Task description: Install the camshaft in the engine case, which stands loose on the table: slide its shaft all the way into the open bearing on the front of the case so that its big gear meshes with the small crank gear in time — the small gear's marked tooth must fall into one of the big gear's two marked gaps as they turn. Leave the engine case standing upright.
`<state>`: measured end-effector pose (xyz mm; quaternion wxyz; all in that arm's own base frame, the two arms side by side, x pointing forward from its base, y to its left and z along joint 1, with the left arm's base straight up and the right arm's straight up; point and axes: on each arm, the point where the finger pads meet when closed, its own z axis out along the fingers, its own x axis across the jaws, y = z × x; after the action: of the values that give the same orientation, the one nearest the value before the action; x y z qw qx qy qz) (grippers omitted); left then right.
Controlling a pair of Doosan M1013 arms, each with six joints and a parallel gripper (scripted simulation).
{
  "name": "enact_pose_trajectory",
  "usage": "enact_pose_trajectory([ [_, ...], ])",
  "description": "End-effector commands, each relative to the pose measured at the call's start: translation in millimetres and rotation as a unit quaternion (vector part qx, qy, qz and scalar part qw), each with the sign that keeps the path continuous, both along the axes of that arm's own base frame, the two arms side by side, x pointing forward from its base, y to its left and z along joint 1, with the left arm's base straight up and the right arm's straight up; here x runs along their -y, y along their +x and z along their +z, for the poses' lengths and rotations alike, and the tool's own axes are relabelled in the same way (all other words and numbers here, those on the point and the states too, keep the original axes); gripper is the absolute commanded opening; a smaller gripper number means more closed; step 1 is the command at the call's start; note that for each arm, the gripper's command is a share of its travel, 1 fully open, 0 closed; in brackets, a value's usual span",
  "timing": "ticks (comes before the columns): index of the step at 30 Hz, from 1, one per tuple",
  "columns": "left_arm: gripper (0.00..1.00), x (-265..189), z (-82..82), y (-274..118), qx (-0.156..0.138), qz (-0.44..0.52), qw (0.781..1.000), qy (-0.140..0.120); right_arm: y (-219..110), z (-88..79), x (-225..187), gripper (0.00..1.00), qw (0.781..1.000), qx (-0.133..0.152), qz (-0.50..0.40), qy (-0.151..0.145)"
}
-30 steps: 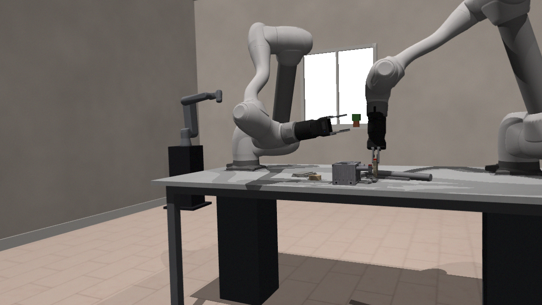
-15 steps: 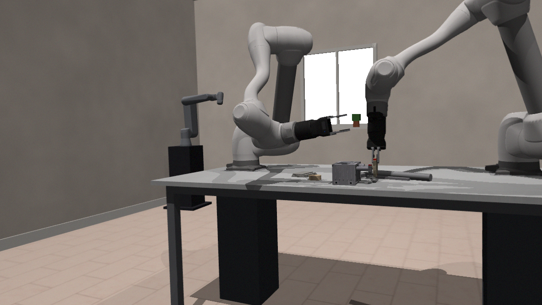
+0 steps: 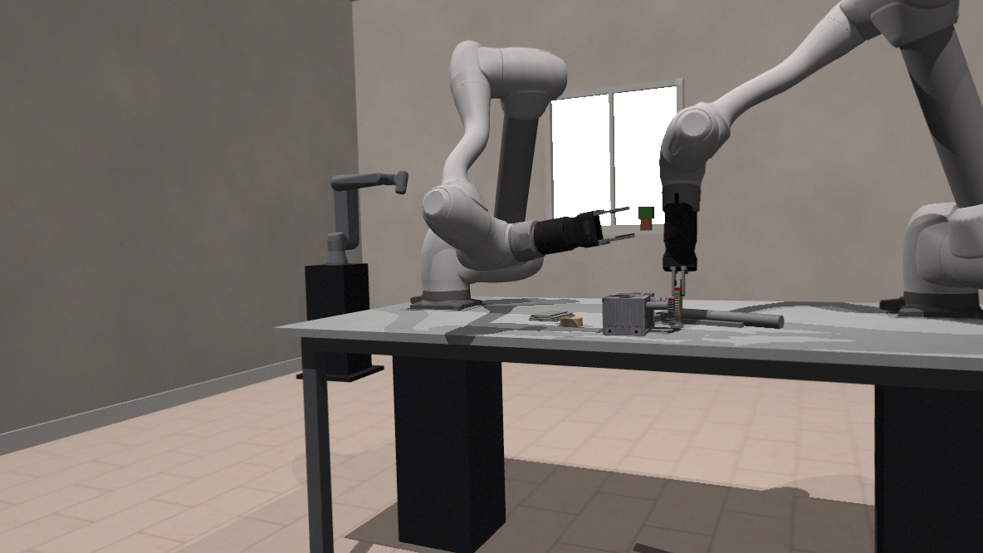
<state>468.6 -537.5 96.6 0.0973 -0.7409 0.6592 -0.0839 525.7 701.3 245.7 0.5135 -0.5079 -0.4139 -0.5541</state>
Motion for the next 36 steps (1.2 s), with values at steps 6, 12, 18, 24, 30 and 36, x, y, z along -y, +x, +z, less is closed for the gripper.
enact_pose_trajectory([
  [6, 0.29, 7.4, -0.2, 0.7, 0.000, 0.003, 1.000, -0.001, 0.1, 1.6, -0.1, 1.00, 1.000, 0.001, 0.000, 0.001],
  [12, 0.29, 10.1, -0.2, 1.0, 0.000, 0.004, 1.000, -0.001, 0.1, 1.6, -0.1, 1.00, 1.000, 0.001, 0.000, 0.001],
  [18, 0.29, 10.3, -0.5, 1.1, 0.000, 0.004, 1.000, -0.001, 0.1, 1.6, -0.1, 1.00, 1.000, 0.001, 0.000, 0.001],
  [24, 0.29, 11.1, -0.5, 1.2, 0.000, 0.004, 1.000, -0.001, 0.1, 1.6, -0.1, 1.00, 1.000, 0.001, 0.000, 0.001],
  [30, 0.29, 11.0, -0.5, 1.1, 0.000, 0.004, 1.000, -0.001, 0.1, 1.6, -0.1, 1.00, 1.000, 0.001, 0.000, 0.001],
  [36, 0.29, 11.0, -0.5, 1.1, 0.000, 0.004, 1.000, -0.001, 0.1, 1.6, -0.1, 1.00, 1.000, 0.001, 0.000, 0.001],
])
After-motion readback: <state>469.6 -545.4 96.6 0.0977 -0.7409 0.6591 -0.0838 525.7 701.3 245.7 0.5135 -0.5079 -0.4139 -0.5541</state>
